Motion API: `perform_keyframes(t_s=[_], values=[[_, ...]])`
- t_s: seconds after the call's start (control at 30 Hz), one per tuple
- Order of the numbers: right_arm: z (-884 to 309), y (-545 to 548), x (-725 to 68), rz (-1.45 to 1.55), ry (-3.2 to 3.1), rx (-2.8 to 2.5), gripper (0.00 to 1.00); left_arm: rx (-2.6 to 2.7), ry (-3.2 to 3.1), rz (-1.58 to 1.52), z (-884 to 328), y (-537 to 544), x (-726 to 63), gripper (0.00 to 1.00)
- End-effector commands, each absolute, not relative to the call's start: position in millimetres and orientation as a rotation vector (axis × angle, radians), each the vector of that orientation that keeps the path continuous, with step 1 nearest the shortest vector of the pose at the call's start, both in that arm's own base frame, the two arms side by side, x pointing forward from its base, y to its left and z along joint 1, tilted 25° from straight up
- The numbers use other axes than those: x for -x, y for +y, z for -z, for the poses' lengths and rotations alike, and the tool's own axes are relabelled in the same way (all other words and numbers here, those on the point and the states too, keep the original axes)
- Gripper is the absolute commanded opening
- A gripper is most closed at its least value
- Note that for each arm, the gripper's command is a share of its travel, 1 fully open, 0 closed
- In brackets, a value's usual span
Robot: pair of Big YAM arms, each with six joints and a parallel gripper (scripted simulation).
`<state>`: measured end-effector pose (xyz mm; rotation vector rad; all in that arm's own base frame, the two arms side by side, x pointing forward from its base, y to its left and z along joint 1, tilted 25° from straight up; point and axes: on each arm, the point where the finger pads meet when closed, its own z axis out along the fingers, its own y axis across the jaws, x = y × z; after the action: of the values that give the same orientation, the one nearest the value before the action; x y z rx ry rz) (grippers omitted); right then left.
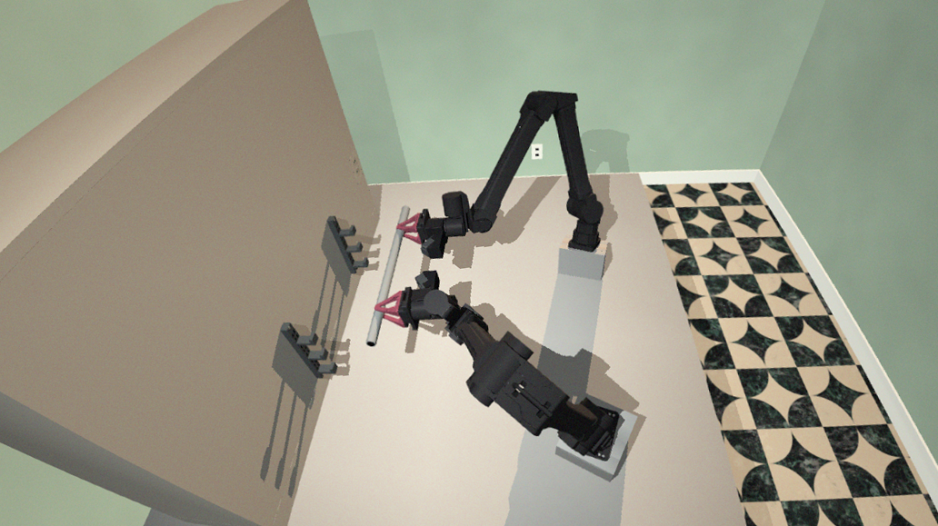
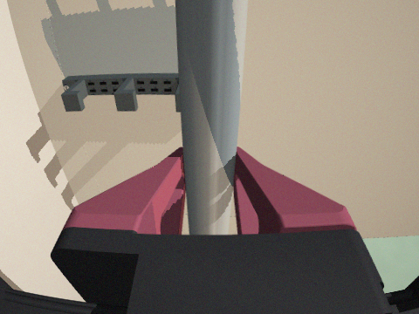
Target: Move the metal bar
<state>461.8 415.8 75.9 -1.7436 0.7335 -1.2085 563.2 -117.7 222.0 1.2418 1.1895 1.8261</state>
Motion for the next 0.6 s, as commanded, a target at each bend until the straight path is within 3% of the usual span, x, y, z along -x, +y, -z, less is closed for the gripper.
perform_keyframes(t_s=[0.0, 0.57], values=[[-98, 443, -475, 1.2, 0.691, 1.688, 0.0, -1.162, 1.115, -1.85, -272, -135, -586, 0.0], [-94, 452, -498, 1.2, 0.691, 1.688, 0.0, -1.162, 1.115, -1.85, -274, -127, -609, 0.0]])
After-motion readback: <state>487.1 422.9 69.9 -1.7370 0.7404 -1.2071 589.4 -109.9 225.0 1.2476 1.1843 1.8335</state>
